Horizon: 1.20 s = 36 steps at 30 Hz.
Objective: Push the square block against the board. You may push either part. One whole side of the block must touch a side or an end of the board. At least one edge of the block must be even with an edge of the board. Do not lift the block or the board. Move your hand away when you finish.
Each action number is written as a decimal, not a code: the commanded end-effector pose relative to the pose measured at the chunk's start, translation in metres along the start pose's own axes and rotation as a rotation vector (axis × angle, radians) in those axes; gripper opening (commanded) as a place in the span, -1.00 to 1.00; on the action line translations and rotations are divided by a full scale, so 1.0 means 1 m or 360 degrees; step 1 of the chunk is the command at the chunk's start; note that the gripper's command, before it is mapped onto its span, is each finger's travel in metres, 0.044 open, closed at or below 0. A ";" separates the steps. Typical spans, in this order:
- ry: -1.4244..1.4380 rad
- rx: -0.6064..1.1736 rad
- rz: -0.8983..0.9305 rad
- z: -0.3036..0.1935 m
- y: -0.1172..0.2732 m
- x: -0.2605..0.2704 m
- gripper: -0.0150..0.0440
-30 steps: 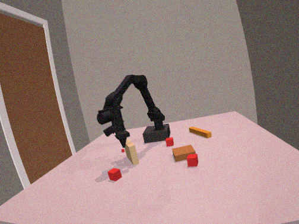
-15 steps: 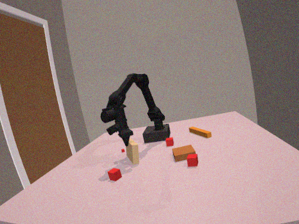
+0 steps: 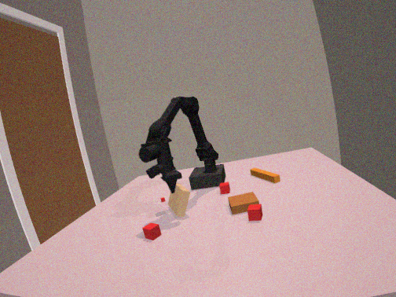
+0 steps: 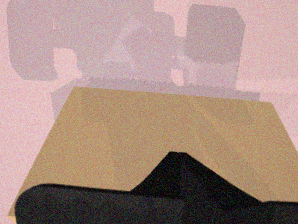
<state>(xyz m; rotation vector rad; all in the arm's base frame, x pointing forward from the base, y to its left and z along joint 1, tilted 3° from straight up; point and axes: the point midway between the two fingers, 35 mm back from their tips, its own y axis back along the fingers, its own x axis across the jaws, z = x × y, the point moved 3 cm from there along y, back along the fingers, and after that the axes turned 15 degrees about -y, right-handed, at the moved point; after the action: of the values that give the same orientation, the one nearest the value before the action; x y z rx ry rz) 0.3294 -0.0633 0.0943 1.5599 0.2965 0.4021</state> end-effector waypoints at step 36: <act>-0.0004 -0.0006 0.0007 0.039 0.001 0.010 -0.49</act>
<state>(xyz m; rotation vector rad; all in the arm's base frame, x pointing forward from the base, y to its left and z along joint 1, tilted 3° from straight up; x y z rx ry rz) 0.3511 -0.0895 0.0978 1.5520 0.2858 0.4041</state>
